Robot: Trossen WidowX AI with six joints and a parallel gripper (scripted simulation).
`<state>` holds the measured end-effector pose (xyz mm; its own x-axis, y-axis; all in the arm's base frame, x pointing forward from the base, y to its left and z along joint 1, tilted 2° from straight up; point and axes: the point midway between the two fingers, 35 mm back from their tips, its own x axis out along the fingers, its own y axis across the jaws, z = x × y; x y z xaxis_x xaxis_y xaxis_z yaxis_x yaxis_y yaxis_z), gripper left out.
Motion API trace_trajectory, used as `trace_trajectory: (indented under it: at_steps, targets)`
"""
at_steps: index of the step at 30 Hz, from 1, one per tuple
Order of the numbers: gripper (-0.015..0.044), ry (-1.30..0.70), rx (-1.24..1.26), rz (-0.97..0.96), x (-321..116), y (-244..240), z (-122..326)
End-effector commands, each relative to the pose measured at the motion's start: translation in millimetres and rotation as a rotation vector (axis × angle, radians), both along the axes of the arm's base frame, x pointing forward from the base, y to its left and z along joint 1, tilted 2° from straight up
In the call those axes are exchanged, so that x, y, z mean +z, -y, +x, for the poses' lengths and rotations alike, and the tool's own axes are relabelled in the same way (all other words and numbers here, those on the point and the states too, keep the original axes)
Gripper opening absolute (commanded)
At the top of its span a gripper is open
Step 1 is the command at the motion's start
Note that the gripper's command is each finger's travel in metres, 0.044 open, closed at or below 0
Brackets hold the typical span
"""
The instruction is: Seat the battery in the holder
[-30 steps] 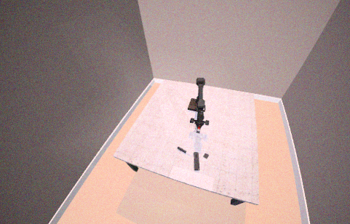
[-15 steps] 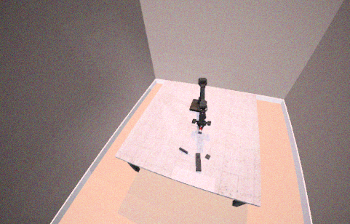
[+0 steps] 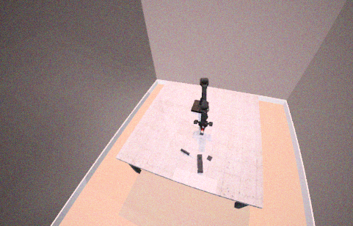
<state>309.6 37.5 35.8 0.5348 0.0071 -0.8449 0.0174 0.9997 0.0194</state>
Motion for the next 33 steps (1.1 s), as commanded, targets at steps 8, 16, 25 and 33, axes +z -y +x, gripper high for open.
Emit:
trace_trajectory:
  at_steps: [8, 16, 25, 33]
  targets:
    - [0.0084, 0.005, 0.002, 0.0, -2, 1, -10]
    - [0.0084, 0.002, 0.004, 0.002, -3, 0, -17]
    - [0.0084, -0.006, 0.005, 0.003, -3, 0, -23]
    - [0.0084, -0.025, 0.005, 0.003, -4, 0, -23]
